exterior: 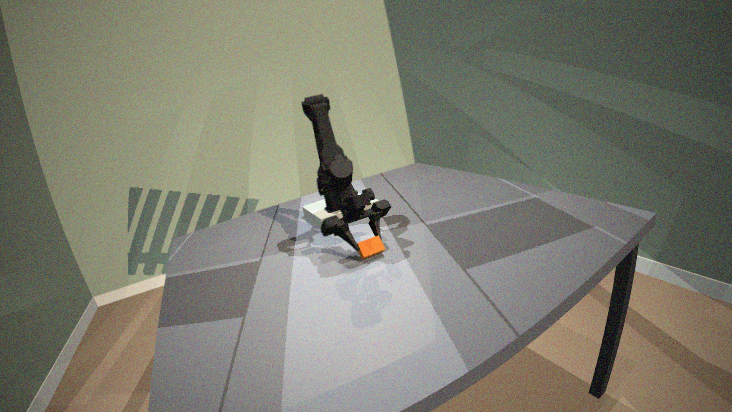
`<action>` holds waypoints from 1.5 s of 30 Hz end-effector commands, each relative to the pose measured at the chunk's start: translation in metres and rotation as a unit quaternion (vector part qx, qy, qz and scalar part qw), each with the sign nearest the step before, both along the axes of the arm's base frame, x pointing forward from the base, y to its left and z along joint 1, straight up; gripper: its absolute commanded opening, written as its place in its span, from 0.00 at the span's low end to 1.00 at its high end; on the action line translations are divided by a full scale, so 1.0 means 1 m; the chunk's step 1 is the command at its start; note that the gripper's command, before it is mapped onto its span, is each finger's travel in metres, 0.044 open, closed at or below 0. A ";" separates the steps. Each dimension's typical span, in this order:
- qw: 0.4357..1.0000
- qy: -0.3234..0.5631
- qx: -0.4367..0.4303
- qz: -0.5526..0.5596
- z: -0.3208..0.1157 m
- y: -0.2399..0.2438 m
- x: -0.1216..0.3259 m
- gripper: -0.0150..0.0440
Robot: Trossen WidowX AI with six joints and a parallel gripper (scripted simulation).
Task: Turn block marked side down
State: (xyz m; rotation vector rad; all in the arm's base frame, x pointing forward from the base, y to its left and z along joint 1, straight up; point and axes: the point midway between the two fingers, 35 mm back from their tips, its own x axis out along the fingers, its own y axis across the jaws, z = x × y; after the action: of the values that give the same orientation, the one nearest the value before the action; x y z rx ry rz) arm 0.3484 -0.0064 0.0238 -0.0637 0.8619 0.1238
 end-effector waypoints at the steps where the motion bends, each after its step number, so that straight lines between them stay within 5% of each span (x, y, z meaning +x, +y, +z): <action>1: 1.000 -0.027 0.007 -0.001 -0.009 0.000 0.005 0.25; 45: 0.969 -0.246 0.035 0.004 -0.019 0.001 -0.017 0.25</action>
State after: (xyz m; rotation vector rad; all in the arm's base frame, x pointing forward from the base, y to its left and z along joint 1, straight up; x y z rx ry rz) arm 0.3327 -0.0056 0.0032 -0.0333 0.3695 0.1347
